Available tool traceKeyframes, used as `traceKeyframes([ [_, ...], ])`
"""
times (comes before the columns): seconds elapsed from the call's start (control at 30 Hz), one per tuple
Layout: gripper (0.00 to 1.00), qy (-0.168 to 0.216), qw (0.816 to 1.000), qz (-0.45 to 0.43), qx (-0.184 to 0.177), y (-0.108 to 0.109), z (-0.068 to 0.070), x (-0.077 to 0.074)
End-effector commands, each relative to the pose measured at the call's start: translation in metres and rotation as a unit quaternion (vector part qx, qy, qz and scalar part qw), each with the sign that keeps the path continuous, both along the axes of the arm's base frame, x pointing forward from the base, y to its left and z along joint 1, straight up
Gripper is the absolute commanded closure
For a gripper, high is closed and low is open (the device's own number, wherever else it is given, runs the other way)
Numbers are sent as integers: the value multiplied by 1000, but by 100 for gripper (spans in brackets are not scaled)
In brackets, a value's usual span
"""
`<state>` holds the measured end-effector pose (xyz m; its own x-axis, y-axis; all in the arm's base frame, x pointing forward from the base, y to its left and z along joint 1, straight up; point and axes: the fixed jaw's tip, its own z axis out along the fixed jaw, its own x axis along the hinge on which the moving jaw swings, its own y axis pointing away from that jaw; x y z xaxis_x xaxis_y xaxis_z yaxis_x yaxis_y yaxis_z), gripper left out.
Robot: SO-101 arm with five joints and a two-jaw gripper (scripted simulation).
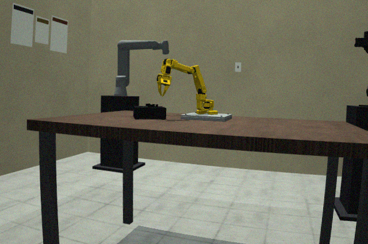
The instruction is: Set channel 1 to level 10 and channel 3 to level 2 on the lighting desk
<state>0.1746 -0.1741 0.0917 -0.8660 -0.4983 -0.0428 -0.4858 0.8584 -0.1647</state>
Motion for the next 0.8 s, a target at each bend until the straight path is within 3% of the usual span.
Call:
traceKeyframes([
  [0.0,100,-2,1000,-10,0,0,2,-3],
  [0.33,100,-5,1000,-10,-4,-4,1,-1],
  [0.77,100,-31,998,-12,-49,-48,-7,4],
])
